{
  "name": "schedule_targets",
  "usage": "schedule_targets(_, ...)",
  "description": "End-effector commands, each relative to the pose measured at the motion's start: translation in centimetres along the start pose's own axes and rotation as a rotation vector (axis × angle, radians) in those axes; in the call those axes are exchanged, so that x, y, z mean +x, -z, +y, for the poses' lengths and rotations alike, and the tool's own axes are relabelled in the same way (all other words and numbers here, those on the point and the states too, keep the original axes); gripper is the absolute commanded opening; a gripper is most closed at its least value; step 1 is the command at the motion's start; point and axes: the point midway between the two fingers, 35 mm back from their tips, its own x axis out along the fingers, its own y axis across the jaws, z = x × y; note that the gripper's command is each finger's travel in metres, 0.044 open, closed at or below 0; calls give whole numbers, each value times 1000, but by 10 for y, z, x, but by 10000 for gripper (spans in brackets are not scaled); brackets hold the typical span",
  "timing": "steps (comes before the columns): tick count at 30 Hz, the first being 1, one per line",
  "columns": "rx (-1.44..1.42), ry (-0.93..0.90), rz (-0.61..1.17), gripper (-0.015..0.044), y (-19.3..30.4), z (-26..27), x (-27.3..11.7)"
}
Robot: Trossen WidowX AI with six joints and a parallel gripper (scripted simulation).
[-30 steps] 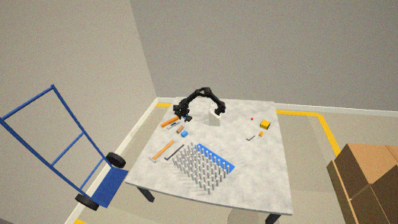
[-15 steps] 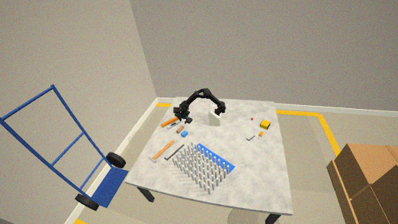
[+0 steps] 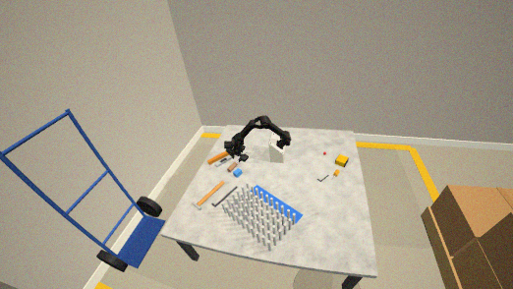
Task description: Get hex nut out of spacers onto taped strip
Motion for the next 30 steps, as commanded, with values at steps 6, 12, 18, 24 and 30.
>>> schedule_targets(6,6,16,-7,280,-4,-9,18)
schedule_targets(12,6,16,-7,201,-4,-9,18)
schedule_targets(18,6,16,-7,44,-4,-9,18)
schedule_targets(24,6,16,-7,0,-4,-9,18)
schedule_targets(30,5,14,-7,0,-3,-5,7)
